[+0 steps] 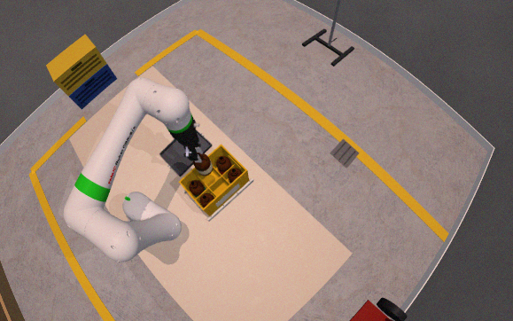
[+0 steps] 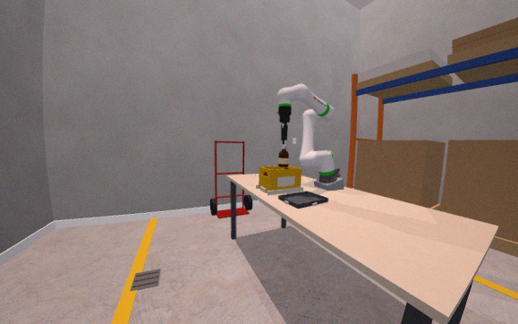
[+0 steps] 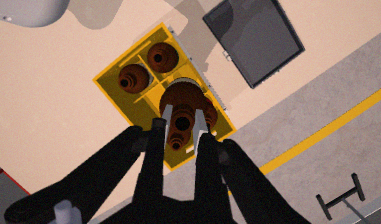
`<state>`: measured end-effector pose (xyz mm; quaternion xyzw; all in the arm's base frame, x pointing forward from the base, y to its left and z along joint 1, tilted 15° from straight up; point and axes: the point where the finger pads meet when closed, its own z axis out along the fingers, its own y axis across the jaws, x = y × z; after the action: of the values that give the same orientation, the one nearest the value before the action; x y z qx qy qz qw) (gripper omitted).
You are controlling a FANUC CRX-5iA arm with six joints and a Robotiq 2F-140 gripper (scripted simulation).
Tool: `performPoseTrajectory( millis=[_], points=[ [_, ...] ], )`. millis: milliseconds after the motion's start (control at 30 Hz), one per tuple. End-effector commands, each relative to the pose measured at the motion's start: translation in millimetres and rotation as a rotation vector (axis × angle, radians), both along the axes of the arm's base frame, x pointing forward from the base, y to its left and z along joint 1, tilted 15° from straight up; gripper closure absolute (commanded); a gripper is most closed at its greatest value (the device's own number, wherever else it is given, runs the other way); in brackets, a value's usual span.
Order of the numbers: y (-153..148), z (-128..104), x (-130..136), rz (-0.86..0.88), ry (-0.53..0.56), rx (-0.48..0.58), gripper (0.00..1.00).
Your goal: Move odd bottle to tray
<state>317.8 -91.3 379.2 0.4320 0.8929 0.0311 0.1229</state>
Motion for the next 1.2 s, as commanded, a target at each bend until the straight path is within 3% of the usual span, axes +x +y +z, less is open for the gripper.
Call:
performPoseTrajectory(
  millis=[0,1167],
  points=[
    [0.3,0.7,0.2,0.0,-0.001,0.0,0.9],
    [18.1,0.3,2.4,0.0,-0.001,0.0,0.9]
  ],
)
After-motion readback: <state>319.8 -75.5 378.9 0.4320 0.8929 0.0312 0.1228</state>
